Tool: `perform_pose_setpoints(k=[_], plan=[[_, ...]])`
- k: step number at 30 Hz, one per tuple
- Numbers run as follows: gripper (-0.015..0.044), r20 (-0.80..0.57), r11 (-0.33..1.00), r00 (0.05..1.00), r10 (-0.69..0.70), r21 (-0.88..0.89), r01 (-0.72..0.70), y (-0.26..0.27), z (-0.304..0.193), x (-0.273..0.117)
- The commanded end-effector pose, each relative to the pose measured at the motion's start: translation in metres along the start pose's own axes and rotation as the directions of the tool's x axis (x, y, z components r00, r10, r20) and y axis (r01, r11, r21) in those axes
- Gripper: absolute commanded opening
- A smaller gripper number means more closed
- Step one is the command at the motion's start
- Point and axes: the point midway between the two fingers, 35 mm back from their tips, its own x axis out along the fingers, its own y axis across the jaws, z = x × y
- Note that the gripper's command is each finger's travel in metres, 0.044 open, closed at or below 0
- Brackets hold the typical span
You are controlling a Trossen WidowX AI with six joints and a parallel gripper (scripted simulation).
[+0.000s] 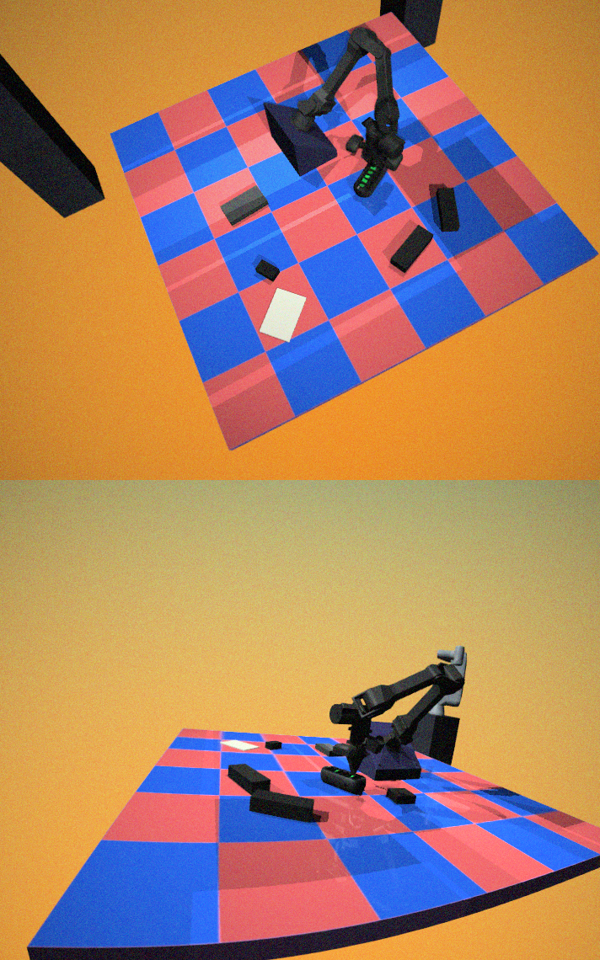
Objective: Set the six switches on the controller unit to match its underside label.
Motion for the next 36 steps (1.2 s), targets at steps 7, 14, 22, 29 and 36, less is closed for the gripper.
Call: perform_pose_setpoints(k=[7, 14, 22, 29, 36], plan=[[0.0, 0.0, 1.0, 1.0, 0.006, 0.013, -0.006, 0.002, -0.001, 0.012], [0.0, 0.0, 1.0, 1.0, 0.006, 0.013, -0.006, 0.002, -0.001, 0.012], [0.0, -0.002, 1.0, 1.0, 0.008, 0.013, -0.008, 0.002, -0.002, -0.03], [0.0, -0.003, 1.0, 1.0, 0.008, 0.013, -0.008, 0.001, -0.007, -0.034], [0.0, -0.002, 1.0, 1.0, 0.006, 0.012, -0.006, -0.006, -0.033, -0.037]])
